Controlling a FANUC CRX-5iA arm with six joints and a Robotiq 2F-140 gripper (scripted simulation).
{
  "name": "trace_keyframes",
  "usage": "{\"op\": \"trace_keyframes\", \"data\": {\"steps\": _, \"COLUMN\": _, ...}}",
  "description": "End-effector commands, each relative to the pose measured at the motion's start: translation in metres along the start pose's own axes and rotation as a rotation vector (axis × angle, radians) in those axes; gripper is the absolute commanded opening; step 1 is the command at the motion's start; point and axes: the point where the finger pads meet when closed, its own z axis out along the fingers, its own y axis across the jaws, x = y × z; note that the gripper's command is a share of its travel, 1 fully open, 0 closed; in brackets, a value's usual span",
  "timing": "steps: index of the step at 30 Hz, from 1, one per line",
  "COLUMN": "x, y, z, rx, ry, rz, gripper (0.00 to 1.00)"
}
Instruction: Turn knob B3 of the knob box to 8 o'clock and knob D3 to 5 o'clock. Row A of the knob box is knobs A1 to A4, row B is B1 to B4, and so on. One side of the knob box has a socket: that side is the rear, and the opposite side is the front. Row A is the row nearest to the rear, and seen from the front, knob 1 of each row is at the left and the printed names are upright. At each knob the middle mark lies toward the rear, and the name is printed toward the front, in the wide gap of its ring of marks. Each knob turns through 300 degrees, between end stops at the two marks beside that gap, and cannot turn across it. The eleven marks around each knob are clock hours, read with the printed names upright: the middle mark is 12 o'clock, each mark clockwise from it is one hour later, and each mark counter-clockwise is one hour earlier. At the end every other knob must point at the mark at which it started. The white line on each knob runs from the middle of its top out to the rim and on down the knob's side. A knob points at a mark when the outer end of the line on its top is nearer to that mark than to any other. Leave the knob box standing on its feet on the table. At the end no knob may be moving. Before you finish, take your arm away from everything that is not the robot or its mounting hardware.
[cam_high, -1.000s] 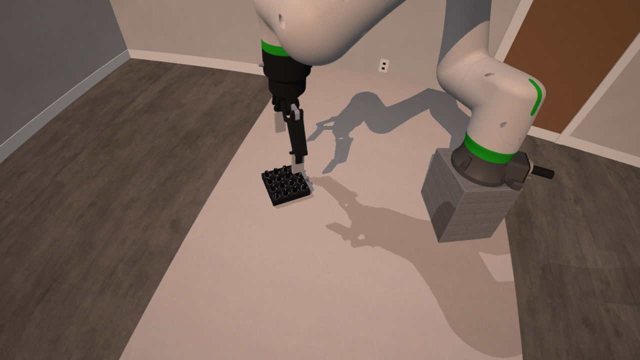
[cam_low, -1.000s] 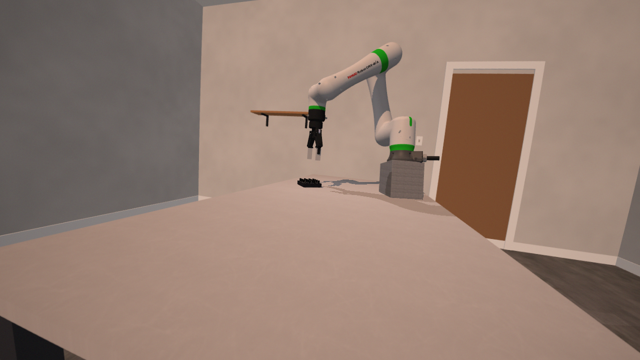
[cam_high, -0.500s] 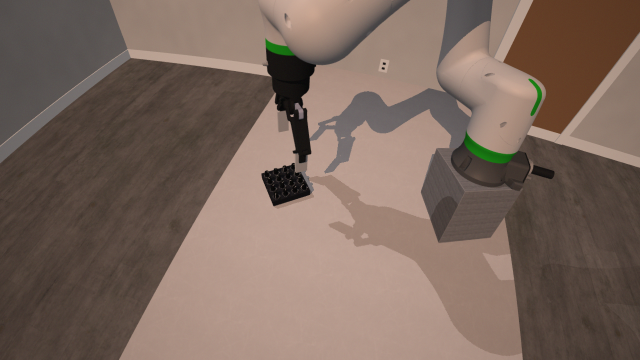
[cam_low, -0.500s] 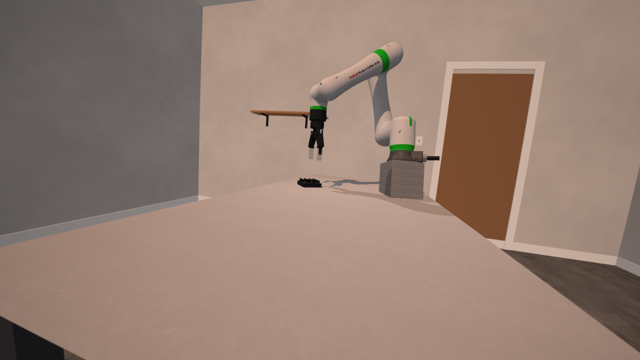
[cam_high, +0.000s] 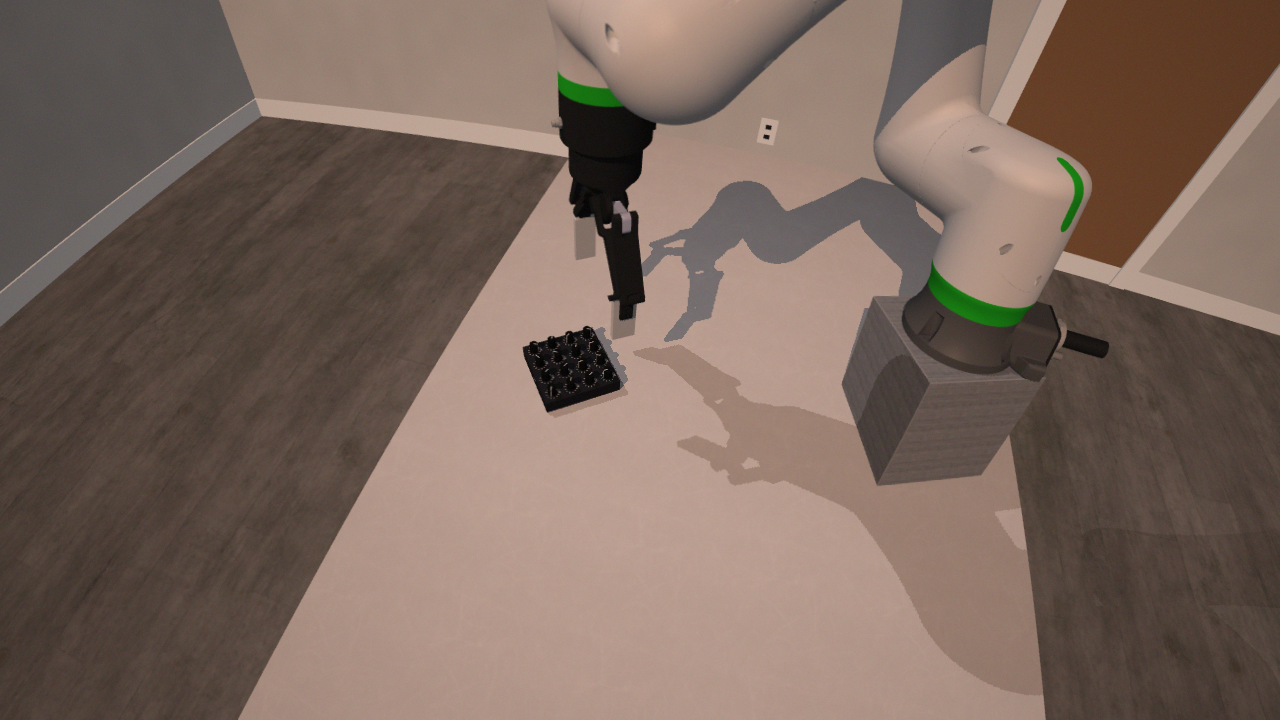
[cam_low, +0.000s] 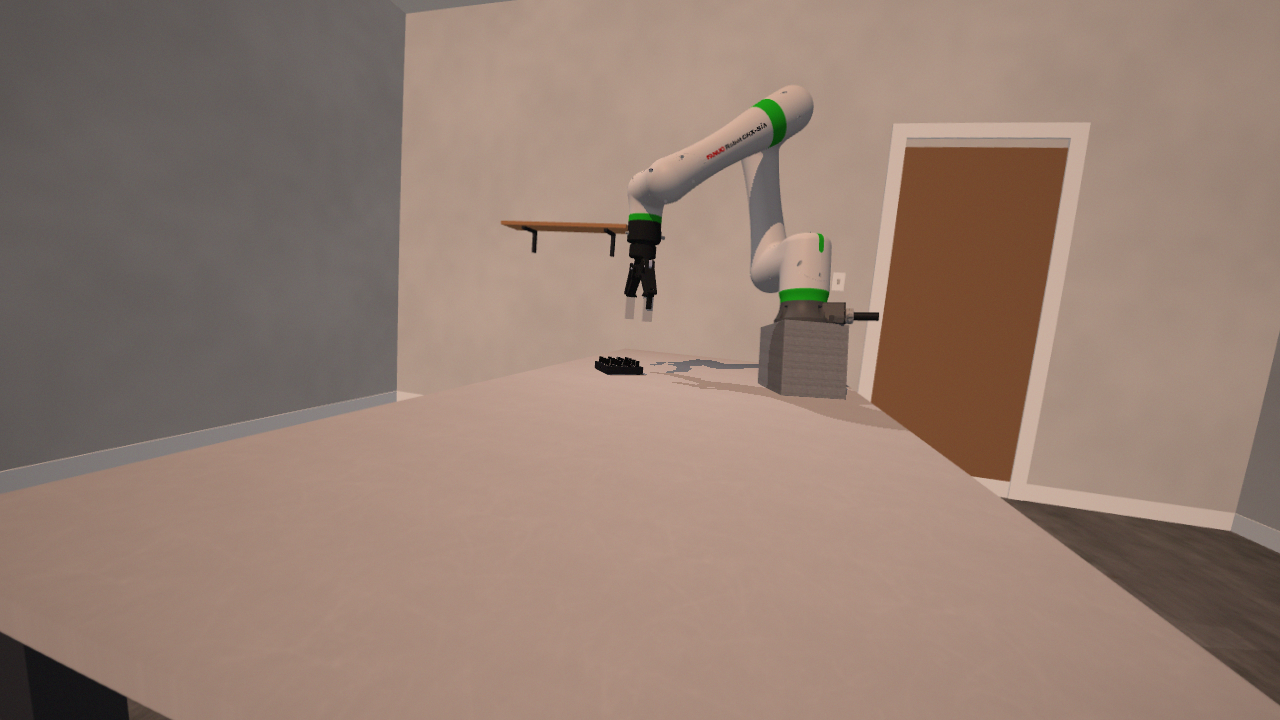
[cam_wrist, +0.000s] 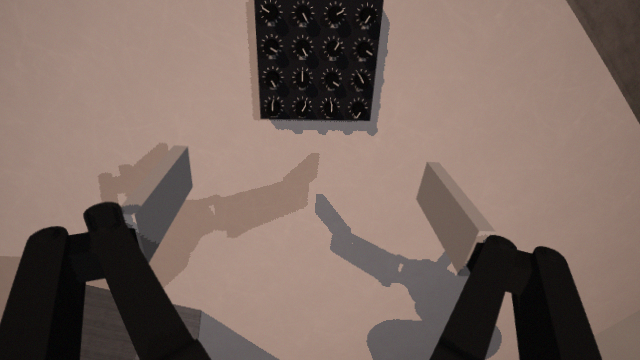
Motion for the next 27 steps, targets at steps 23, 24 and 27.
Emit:
{"op": "trace_keyframes", "data": {"steps": 23, "x": -0.019, "y": 0.001, "z": 0.000, "rx": 0.000, "ry": 0.001, "rz": 0.000, "gripper": 1.00}}
{"op": "trace_keyframes", "data": {"steps": 24, "x": -0.019, "y": 0.001, "z": 0.000, "rx": 0.000, "ry": 0.001, "rz": 0.000, "gripper": 1.00}}
{"op": "trace_keyframes", "data": {"steps": 27, "x": -0.019, "y": 0.001, "z": 0.000, "rx": 0.000, "ry": 0.001, "rz": 0.000, "gripper": 1.00}}
